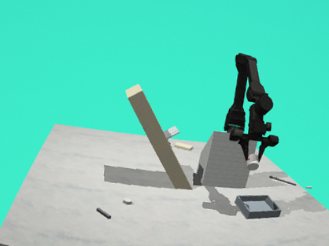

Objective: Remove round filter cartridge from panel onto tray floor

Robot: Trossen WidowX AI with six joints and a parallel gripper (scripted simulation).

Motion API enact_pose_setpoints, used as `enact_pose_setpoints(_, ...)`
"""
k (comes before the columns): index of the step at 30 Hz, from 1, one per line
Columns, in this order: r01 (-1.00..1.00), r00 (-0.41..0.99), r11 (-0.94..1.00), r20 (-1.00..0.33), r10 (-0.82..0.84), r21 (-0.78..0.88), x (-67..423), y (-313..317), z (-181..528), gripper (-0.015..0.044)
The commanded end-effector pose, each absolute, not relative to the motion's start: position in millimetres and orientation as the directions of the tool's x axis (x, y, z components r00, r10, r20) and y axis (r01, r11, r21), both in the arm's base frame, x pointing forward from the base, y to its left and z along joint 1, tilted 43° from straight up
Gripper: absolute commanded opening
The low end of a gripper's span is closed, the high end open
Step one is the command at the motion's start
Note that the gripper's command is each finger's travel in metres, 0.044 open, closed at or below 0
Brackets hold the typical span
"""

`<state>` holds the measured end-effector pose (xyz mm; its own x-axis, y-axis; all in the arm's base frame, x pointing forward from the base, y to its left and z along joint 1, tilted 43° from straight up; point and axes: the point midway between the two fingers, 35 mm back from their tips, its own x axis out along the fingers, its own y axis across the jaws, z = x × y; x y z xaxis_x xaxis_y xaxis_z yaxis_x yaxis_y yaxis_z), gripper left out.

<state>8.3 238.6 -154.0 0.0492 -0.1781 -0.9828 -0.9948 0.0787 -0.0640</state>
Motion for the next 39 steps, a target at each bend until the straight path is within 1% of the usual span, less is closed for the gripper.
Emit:
enact_pose_setpoints(1,-1.000,-0.001,0.007,-0.984,-0.177,0.000,-17.0,224.6,-169.5,0.0000)
enact_pose_setpoints(9,-0.984,-0.094,-0.128,-0.976,-0.195,0.121,-59.6,188.3,-193.5,0.0000)
enact_pose_setpoints(14,-0.963,-0.142,-0.198,-0.966,-0.216,0.185,-78.2,164.8,-202.5,0.0000)
enact_pose_setpoints(21,-0.962,-0.143,-0.200,-0.965,-0.217,0.188,-79.3,161.1,-206.9,0.0000)
enact_pose_setpoints(39,-0.961,-0.145,-0.200,-0.965,-0.219,0.189,-80.4,121.2,-250.8,0.0000)
